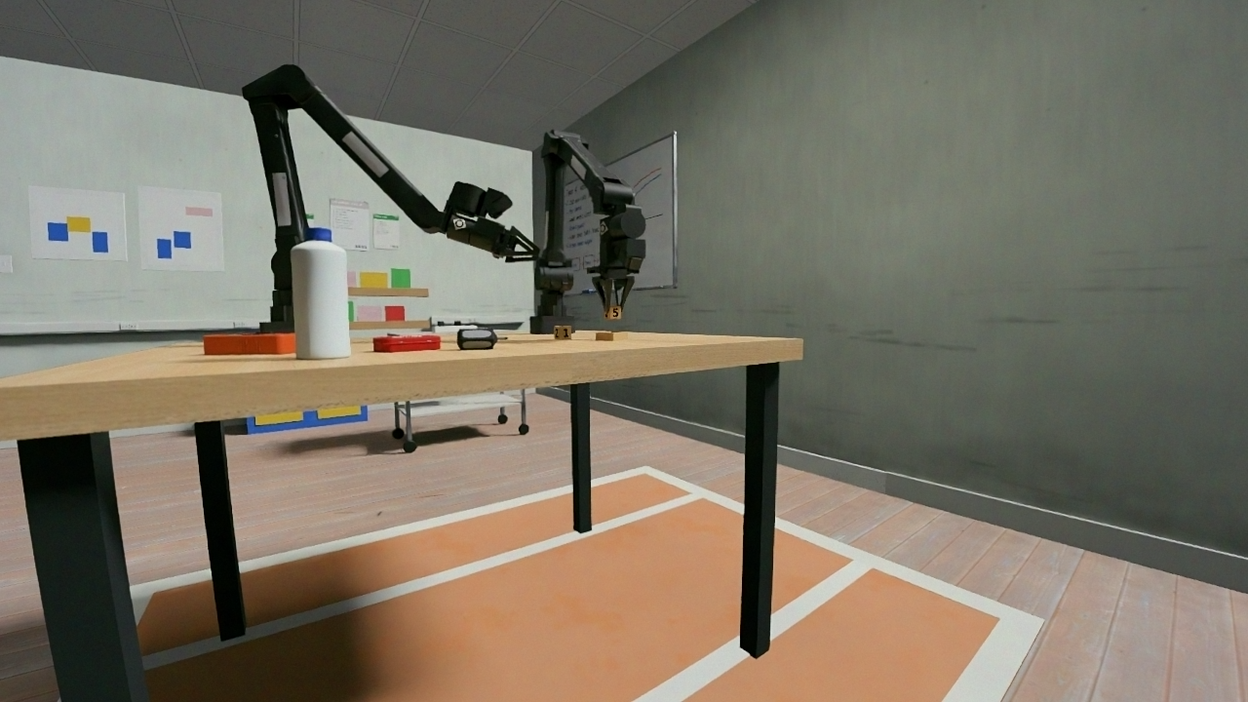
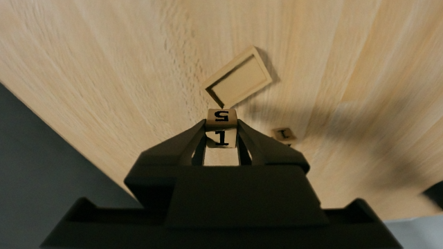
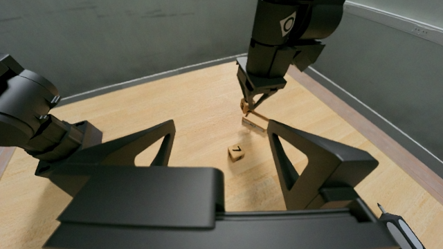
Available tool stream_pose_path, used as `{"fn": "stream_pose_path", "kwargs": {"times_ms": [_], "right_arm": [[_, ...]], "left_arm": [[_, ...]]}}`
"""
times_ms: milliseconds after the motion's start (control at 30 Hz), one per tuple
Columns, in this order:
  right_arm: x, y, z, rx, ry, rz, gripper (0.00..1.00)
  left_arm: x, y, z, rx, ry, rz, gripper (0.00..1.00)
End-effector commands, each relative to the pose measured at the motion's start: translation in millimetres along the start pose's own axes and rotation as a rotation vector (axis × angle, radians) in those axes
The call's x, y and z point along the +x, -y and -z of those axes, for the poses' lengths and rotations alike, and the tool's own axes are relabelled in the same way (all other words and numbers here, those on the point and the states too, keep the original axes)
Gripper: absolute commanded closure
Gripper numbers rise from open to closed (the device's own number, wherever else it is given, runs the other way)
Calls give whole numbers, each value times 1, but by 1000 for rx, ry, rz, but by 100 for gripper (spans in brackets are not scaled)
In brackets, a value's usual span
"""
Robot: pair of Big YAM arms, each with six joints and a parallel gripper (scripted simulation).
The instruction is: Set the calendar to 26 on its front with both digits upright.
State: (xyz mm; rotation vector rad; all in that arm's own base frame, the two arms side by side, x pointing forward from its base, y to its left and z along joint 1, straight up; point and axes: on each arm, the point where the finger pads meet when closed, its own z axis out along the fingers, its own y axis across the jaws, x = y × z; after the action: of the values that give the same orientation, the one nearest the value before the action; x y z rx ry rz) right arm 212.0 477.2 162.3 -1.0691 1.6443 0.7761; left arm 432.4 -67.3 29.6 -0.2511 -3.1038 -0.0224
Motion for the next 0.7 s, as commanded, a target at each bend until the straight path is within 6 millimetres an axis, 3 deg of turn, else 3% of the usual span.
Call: {"fn": "stream_pose_path", "kwargs": {"times_ms": [0, 533, 667], "right_arm": [[-21, -1, -4, -3, 40, 0, 0], [-21, -1, -4, -3, 40, 0, 0], [-21, -1, -4, -3, 40, 0, 0]], "left_arm": [[-15, -3, 13, 2, 44, -245, 76], [-16, -3, 18, -21, 60, -865, 76], [-16, -3, 19, -24, 62, -929, 76]]}}
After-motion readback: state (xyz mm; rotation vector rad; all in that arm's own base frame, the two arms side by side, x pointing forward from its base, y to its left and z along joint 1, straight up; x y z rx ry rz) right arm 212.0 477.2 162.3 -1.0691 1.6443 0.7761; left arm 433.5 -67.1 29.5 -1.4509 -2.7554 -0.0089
